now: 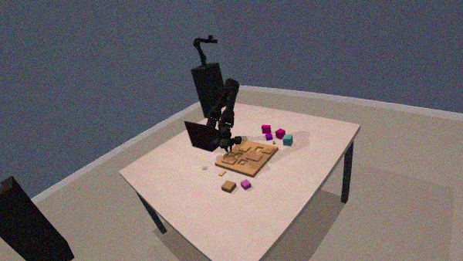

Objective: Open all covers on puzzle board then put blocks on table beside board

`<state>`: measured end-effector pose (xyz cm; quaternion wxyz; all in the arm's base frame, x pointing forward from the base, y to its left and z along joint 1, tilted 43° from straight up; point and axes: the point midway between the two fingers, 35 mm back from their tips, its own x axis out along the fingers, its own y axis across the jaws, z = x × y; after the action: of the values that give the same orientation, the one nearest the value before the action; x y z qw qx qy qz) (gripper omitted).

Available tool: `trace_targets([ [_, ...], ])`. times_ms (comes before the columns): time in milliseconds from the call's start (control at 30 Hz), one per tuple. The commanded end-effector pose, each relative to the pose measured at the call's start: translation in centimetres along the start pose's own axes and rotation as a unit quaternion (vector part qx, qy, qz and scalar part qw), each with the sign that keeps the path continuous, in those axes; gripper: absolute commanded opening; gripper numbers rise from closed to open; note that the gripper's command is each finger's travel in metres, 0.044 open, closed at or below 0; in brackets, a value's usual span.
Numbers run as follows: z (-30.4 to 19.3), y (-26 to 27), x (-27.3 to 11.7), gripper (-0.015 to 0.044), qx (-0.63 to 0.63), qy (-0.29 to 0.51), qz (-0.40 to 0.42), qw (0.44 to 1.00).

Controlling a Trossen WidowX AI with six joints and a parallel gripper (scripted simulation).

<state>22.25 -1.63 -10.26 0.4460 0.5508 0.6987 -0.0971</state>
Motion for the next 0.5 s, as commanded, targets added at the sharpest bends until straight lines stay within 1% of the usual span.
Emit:
trace_targets([
  [0, 0.4, 0.2, -2.1, 0.0144, 0.015, -0.009, 0.003, 1.000],
  [167, 0.2, 0.2, -4.7, 0.0144, 0.041, -0.010, 0.003, 0.999],
  [300, 0.2, 0.2, -4.7, 0.0144, 0.042, -0.010, 0.003, 0.999],
  [467, 0.2, 0.2, -3.6, 0.0144, 0.042, -0.010, 0.003, 0.999],
])
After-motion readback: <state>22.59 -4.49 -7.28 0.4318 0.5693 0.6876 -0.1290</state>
